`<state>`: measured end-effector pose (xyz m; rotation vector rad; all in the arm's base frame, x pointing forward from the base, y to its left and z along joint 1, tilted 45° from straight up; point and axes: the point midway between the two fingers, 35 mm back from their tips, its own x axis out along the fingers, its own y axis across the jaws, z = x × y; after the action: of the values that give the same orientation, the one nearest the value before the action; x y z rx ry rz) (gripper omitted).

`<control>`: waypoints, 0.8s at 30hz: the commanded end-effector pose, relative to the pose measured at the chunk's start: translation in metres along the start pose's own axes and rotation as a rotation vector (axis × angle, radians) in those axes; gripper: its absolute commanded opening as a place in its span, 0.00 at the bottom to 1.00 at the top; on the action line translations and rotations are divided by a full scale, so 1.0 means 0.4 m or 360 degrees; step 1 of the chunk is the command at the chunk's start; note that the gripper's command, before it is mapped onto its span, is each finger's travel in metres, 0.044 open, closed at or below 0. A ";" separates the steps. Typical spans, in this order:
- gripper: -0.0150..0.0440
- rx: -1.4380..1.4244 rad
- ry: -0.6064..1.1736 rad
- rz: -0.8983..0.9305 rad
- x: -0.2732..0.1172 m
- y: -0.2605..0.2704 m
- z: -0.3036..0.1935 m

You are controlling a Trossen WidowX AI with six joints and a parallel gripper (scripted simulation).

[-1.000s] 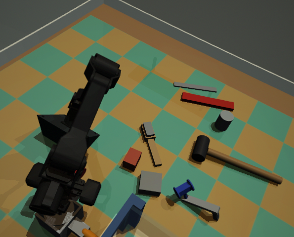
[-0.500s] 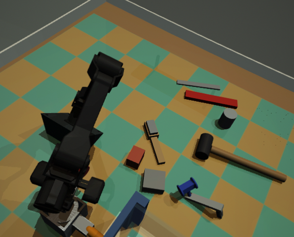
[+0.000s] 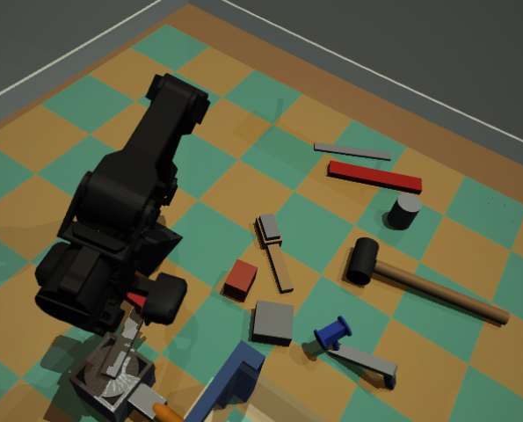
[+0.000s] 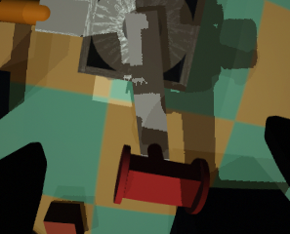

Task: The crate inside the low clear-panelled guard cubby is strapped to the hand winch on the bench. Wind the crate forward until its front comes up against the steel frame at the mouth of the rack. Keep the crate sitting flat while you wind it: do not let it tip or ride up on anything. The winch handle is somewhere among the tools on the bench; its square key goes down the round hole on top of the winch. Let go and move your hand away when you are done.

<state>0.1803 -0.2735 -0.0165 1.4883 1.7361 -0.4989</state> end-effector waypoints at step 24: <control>0.25 0.0001 -0.0017 0.0004 -0.022 -0.001 -0.004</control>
<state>0.1794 -0.2784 -0.0085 1.4847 1.7256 -0.5052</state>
